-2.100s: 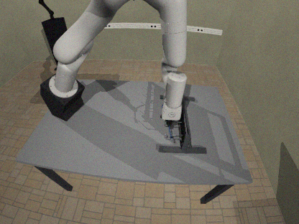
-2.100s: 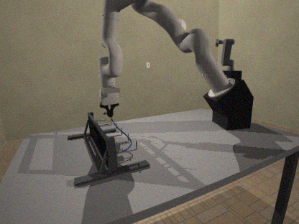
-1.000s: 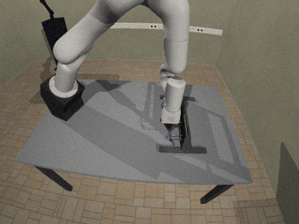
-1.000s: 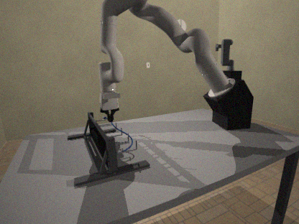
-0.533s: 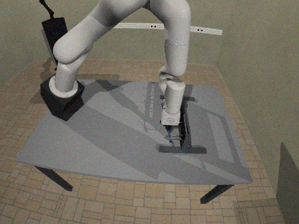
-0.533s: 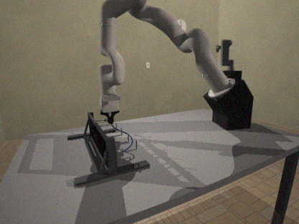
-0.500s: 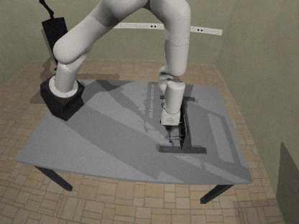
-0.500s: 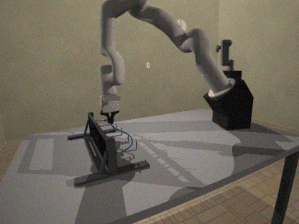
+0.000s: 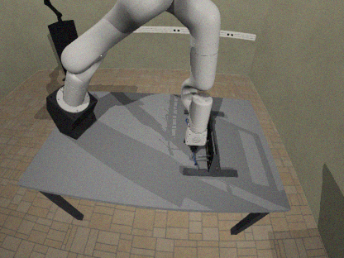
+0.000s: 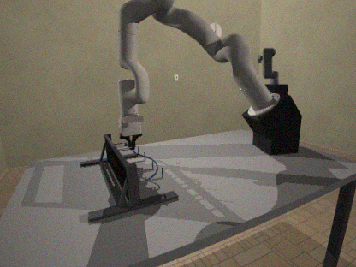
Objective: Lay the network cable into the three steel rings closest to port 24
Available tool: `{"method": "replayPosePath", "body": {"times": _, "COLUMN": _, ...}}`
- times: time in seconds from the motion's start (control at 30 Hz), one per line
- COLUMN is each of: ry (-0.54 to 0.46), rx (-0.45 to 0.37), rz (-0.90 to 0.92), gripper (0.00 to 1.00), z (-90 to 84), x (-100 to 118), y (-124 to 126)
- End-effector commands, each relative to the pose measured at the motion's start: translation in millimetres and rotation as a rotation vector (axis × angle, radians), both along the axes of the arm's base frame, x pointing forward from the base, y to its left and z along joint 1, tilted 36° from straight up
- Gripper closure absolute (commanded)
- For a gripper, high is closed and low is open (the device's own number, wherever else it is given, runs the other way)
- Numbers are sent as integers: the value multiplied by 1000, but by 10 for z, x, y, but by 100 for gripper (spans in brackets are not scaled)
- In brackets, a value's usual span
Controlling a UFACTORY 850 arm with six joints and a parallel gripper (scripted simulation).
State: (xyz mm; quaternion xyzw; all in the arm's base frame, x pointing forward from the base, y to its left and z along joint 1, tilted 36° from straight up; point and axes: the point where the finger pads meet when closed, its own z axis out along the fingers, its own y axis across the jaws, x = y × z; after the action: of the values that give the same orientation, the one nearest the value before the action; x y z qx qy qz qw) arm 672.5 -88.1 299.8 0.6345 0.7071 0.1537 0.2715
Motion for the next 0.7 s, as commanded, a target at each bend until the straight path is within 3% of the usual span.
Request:
{"method": "replayPosePath", "body": {"times": 0.0, "ry": -3, "rx": -2, "rz": -1, "gripper": 100, "z": -2, "x": 11, "y": -1}}
{"method": "replayPosePath", "body": {"times": 0.67, "ry": -3, "rx": -2, "rz": -1, "gripper": 100, "z": -21, "x": 24, "y": -4}}
